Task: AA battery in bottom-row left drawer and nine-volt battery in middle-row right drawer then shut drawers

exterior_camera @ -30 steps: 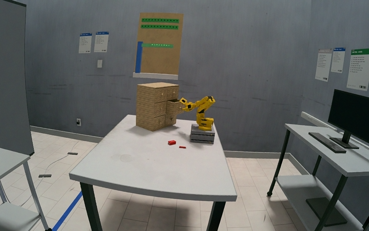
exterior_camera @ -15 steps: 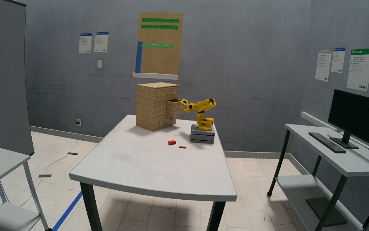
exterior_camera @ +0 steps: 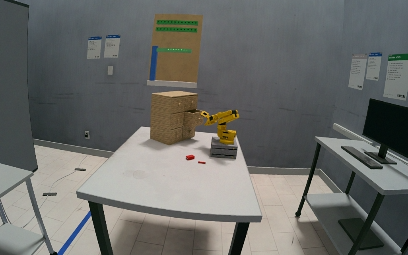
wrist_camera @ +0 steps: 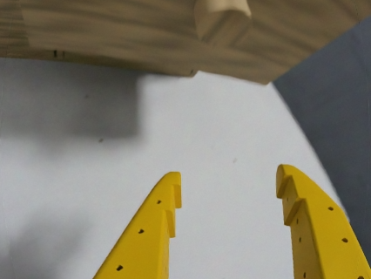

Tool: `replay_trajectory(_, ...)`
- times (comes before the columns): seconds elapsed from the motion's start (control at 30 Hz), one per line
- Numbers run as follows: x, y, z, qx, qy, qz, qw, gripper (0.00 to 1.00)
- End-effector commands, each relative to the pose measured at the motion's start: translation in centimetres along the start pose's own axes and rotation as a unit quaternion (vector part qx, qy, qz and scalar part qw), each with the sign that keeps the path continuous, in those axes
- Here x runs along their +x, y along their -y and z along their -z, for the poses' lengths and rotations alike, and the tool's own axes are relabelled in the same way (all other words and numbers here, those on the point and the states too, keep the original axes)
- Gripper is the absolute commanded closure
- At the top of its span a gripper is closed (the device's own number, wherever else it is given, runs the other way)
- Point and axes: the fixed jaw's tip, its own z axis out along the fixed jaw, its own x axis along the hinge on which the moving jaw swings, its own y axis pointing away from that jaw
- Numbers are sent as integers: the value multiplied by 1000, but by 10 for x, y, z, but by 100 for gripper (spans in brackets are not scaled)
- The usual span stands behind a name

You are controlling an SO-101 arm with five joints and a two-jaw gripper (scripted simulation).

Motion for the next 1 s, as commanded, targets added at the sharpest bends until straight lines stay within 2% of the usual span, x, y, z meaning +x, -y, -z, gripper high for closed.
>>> replay_trajectory(0.0,2,1,4,-12,-30,-40,999,79)
replay_trajectory(0.1,6,-1,7,-22,-54,-66,996,79)
replay_trajectory(0.17,6,-1,7,-22,-54,-66,996,79)
replay_trajectory(0.37,13,-5,14,-38,-102,-118,987,79)
replay_trajectory(0.67,24,-11,28,-53,-176,-193,964,79)
replay_trajectory(0.73,24,-11,28,-53,-176,-193,964,79)
replay_trajectory(0.97,31,-15,40,-57,-224,-239,943,79)
